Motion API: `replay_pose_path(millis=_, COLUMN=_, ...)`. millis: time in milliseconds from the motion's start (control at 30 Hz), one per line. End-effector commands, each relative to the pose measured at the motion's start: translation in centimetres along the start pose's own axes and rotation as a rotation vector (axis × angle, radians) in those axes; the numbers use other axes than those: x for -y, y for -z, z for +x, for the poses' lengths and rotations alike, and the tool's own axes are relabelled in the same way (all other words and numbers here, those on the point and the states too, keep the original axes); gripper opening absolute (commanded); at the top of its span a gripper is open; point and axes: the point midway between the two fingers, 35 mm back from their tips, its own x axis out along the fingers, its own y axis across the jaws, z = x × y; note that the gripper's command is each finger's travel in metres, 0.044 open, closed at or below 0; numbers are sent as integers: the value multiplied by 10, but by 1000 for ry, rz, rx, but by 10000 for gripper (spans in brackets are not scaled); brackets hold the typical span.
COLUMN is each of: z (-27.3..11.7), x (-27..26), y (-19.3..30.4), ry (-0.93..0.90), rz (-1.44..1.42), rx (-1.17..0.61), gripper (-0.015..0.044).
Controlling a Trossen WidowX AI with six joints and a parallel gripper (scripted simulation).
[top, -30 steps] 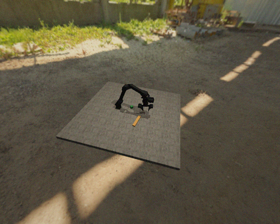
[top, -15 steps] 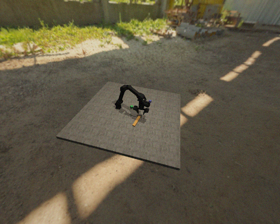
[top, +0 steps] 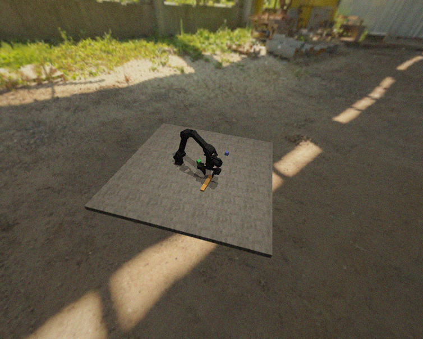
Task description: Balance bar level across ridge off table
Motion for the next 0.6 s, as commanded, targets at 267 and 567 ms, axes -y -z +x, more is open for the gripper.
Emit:
replay_pose_path(millis=267, z=30, x=-4, y=0, ry=-14, rz=-4, rx=2, gripper=315)
replay_pose_path(millis=567, z=44, x=-4, y=0, ry=-15, rz=-4, rx=2, gripper=315)
